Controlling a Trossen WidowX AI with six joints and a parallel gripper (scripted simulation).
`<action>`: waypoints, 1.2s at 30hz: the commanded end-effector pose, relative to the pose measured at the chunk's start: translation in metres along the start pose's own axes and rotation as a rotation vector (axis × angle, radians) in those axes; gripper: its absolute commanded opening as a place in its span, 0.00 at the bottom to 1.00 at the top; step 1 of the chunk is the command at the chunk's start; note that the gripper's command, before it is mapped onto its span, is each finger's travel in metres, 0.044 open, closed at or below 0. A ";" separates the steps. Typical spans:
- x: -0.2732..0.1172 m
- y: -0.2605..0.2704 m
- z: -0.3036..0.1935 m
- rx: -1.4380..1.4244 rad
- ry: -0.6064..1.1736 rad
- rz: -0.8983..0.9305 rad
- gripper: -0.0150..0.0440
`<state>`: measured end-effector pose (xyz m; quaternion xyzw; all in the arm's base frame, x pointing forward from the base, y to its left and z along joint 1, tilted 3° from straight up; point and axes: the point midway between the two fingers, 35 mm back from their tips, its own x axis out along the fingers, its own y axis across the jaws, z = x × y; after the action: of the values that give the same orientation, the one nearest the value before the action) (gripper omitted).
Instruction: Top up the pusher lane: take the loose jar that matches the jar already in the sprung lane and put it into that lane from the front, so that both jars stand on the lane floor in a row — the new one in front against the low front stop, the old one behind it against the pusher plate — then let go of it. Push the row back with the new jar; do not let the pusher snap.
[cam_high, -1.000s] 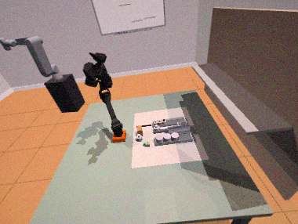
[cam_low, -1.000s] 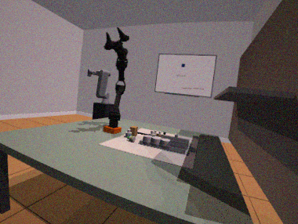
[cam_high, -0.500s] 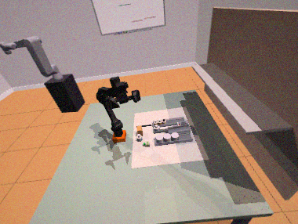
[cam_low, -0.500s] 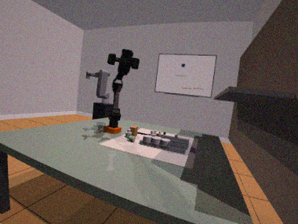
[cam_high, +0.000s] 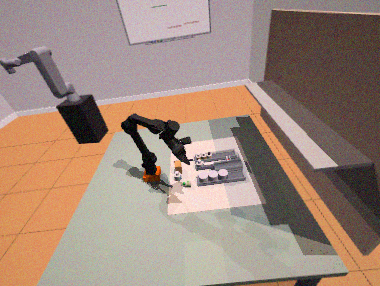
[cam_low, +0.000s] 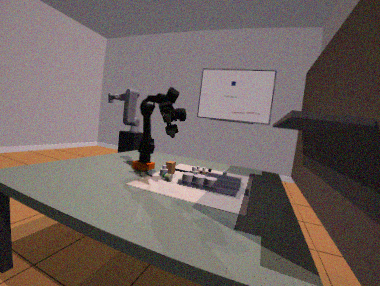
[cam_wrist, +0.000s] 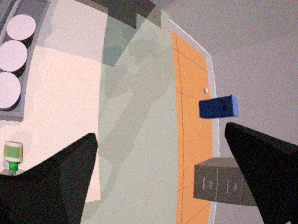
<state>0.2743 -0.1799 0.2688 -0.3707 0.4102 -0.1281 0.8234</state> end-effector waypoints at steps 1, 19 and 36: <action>0.010 0.075 -0.011 -0.371 0.017 0.284 1.00; -0.039 0.218 -0.062 -1.183 -0.199 0.953 1.00; -0.010 0.250 -0.077 -1.183 -0.199 0.953 1.00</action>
<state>0.1869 -0.0412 0.0769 -0.5450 0.4506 0.5112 0.4885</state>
